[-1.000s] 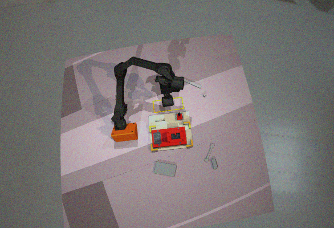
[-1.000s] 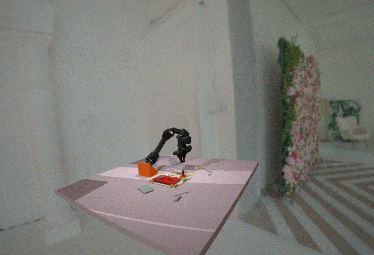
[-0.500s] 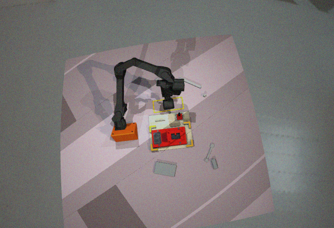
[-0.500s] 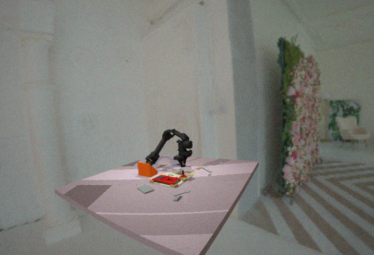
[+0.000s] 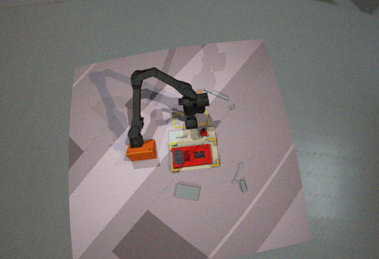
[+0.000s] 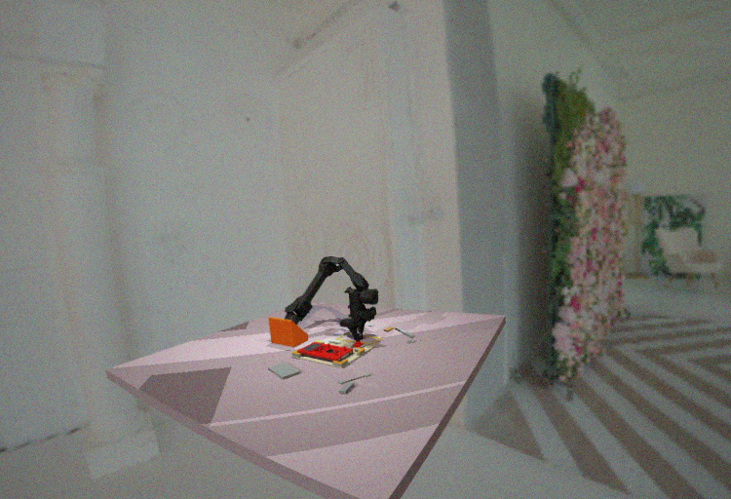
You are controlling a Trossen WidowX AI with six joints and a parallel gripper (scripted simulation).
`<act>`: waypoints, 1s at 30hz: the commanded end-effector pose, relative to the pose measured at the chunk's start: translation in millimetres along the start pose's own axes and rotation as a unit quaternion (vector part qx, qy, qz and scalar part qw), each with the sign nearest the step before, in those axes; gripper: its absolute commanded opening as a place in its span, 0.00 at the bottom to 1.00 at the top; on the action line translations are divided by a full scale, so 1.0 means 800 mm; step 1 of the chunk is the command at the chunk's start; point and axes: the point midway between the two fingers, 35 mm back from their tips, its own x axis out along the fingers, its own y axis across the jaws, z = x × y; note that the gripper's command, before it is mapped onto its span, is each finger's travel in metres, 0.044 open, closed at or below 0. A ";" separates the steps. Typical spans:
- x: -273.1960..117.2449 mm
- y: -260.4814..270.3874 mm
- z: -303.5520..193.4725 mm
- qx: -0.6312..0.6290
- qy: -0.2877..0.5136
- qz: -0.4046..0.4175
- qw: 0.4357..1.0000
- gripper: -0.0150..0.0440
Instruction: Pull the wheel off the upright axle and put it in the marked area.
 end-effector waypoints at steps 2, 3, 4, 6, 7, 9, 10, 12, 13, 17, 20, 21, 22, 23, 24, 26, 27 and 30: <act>0.000 0.000 0.000 0.000 0.000 0.000 1.000 0.34; 0.000 0.000 0.000 0.000 0.000 0.000 1.000 0.39; 0.000 0.000 0.000 0.000 0.000 0.000 1.000 0.43; 0.000 0.000 0.000 0.000 0.000 0.000 1.000 0.52; 0.000 0.000 0.000 0.000 0.000 0.000 1.000 0.57; 0.000 0.000 0.000 0.000 0.000 0.000 1.000 0.65; 0.000 0.000 0.000 0.000 0.000 0.000 1.000 0.70; -0.009 -0.001 0.001 0.000 0.000 0.000 1.000 0.76; -0.018 -0.001 0.001 0.001 0.000 -0.001 1.000 0.76; -0.066 -0.001 0.001 0.003 -0.001 0.000 1.000 0.76; -0.075 -0.001 0.000 0.003 -0.001 0.001 1.000 0.76; -0.075 -0.001 0.000 0.003 -0.001 0.001 1.000 0.76; -0.065 -0.004 0.000 0.006 -0.004 0.001 1.000 0.81; -0.071 -0.009 -0.006 0.007 -0.004 -0.001 1.000 0.85; -0.081 -0.017 -0.018 0.007 -0.004 -0.003 1.000 0.90; -0.102 -0.032 -0.047 0.007 -0.002 -0.006 1.000 0.99; -0.111 -0.038 -0.062 0.007 -0.001 -0.006 1.000 1.00; -0.130 -0.048 -0.099 0.006 0.002 -0.001 1.000 1.00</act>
